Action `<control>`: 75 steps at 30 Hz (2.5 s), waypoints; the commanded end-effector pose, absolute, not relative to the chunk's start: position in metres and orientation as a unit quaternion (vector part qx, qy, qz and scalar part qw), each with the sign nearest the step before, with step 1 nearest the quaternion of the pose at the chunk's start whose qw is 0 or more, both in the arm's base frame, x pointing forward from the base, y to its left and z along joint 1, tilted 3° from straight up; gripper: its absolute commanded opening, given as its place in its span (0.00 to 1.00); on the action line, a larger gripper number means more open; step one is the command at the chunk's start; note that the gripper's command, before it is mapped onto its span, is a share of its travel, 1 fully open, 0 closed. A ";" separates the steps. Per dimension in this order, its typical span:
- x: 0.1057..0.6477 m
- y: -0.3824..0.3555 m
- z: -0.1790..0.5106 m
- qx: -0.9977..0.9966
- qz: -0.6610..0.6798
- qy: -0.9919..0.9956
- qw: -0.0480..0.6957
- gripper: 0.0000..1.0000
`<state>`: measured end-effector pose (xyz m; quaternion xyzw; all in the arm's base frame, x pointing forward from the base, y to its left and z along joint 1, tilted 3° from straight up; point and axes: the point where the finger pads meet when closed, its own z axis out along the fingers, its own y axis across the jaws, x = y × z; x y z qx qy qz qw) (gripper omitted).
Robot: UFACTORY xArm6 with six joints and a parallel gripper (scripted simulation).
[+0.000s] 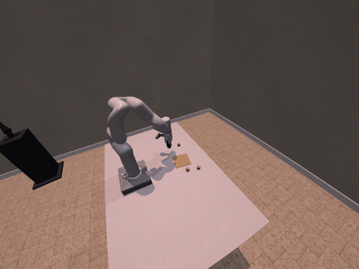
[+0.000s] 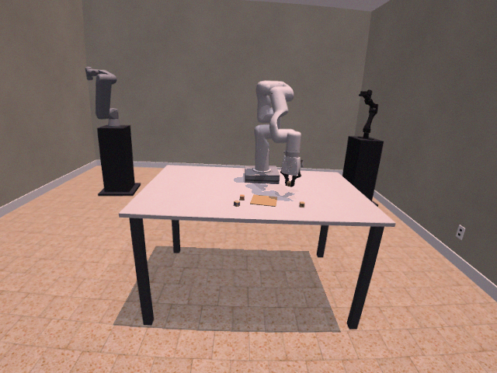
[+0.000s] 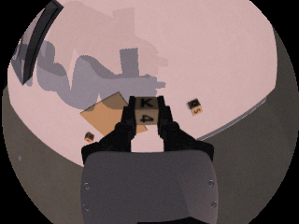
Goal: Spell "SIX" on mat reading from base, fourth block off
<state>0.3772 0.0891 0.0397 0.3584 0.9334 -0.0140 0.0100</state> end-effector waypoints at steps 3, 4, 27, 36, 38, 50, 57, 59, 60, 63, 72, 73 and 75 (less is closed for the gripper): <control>0.378 0.089 0.038 0.445 -0.017 0.895 0.017 0.21; 0.378 0.089 0.037 0.454 -0.017 0.891 0.017 0.21; 0.378 0.088 0.027 0.697 -0.011 0.716 0.021 0.21; 0.377 0.088 0.024 0.762 -0.008 0.647 0.022 0.21; 0.377 0.088 0.023 0.778 -0.008 0.628 0.022 0.21; 0.377 0.088 0.022 0.803 -0.006 0.596 0.021 0.21; 0.376 0.089 0.022 0.802 0.008 0.597 0.007 0.21; 0.376 0.090 0.022 0.802 0.021 0.597 -0.003 0.21; 0.376 0.090 0.022 0.802 0.029 0.597 -0.008 0.21; 0.377 0.088 0.022 0.801 0.056 0.596 -0.025 0.21; 0.376 0.085 0.021 0.794 0.118 0.592 -0.074 0.21; 0.376 0.085 0.021 0.793 0.122 0.592 -0.078 0.21; 0.375 0.085 0.020 0.791 0.131 0.591 -0.086 0.21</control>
